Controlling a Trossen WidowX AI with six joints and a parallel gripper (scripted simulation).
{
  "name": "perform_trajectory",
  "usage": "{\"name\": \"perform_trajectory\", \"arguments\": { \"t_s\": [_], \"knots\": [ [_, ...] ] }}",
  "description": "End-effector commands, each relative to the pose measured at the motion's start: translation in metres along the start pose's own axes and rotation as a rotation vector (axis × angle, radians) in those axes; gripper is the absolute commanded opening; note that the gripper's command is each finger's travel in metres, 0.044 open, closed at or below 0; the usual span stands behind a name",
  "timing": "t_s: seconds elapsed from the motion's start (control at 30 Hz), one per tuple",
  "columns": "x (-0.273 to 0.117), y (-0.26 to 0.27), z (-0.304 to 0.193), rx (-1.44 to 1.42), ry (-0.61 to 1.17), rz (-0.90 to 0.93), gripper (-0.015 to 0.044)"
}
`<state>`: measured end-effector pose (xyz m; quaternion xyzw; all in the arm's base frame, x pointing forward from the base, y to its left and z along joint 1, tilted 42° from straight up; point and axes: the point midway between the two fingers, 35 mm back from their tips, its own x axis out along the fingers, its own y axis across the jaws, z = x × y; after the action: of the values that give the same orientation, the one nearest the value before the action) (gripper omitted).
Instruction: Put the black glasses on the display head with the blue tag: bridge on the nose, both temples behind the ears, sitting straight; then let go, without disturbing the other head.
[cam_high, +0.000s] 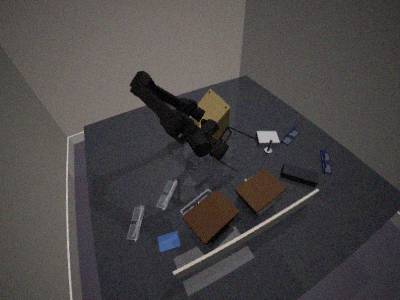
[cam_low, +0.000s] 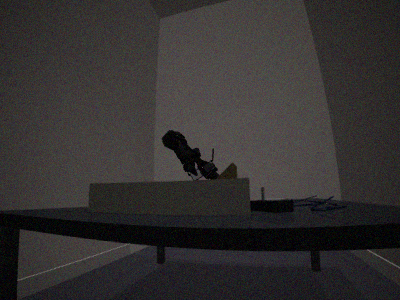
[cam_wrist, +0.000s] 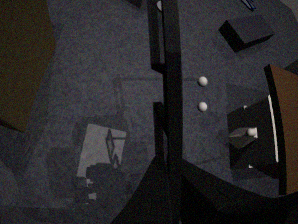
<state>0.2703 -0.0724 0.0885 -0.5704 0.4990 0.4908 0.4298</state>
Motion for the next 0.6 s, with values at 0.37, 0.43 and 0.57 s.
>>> {"name": "perform_trajectory", "arguments": {
  "t_s": [0.37, 0.43, 0.57],
  "knots": [
    [-0.043, 0.041, -0.034, -0.061, -0.01, -0.19, 0.0],
    [-0.048, 0.046, -0.038, -0.07, -0.003, -0.216, 0.0],
    [-0.059, 0.058, -0.044, -0.09, 0.018, -0.265, 0.0]
  ]
}}
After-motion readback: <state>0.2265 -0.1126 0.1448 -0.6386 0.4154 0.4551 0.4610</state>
